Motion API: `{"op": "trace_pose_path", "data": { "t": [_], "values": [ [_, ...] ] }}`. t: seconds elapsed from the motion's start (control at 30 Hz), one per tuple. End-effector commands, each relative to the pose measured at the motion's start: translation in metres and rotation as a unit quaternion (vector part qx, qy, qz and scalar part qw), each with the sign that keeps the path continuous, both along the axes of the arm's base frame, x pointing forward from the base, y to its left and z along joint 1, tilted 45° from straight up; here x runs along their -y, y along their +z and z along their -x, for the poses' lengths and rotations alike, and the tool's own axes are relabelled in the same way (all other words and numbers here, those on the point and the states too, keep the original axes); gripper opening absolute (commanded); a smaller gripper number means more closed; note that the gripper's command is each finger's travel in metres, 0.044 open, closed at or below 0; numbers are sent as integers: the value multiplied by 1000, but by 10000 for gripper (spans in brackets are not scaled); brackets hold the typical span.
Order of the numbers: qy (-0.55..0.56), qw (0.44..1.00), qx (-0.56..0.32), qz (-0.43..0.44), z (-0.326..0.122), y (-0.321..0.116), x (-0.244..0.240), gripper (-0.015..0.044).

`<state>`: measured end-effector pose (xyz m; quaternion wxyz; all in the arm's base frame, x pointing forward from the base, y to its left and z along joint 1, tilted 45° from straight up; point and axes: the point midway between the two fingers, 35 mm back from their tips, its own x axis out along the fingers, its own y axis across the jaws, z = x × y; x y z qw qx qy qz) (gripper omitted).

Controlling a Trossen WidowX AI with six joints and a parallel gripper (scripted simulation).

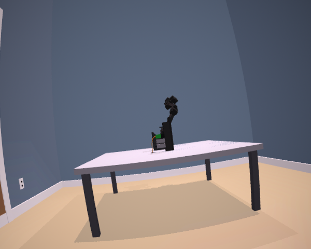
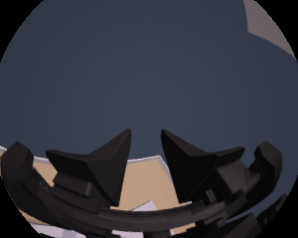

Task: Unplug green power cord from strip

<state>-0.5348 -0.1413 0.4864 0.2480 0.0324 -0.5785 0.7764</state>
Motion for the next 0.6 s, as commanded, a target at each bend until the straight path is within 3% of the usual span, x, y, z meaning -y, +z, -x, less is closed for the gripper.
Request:
{"op": "trace_pose_path", "data": {
  "t": [0.0, 0.27, 0.57],
  "values": [
    [53, 998, 21, -3, -8, -13, 43, 160],
    [194, 978, 78, 5, -29, -58, 145, 160],
    [365, 913, 179, 21, -99, -127, 270, 160]
  ]
}}
